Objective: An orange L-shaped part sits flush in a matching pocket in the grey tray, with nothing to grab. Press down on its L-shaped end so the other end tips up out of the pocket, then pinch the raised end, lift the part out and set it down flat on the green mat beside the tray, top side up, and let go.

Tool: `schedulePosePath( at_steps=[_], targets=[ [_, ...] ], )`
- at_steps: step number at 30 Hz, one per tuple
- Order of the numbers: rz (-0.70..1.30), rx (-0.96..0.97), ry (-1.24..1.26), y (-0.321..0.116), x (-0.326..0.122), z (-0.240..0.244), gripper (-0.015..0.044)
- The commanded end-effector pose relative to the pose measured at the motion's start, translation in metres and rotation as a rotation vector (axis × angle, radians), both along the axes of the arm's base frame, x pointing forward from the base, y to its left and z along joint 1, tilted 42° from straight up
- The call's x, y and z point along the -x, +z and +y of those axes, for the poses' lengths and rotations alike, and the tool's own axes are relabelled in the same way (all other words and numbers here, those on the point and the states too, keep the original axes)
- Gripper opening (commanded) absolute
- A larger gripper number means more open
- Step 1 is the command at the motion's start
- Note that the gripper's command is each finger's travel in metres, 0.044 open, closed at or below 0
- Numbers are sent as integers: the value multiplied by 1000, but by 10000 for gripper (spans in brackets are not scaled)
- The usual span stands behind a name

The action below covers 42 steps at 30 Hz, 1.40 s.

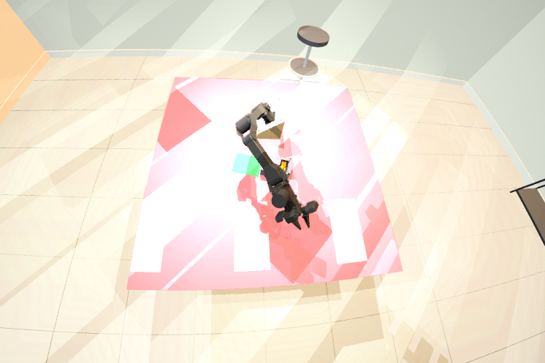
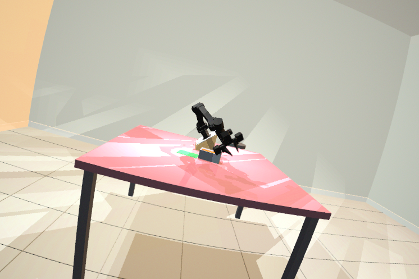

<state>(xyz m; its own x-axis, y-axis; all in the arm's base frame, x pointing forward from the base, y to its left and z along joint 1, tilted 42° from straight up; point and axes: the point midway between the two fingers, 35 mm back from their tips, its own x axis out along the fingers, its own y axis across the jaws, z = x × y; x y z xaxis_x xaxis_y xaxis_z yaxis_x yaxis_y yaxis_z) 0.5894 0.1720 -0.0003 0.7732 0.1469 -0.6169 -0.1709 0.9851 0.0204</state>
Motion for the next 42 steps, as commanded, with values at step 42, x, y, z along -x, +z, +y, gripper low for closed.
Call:
schedulePosePath(
  at_steps=[42],
  targets=[
    [681, 686, -582, -58, 297, -79, 180]
  ],
)
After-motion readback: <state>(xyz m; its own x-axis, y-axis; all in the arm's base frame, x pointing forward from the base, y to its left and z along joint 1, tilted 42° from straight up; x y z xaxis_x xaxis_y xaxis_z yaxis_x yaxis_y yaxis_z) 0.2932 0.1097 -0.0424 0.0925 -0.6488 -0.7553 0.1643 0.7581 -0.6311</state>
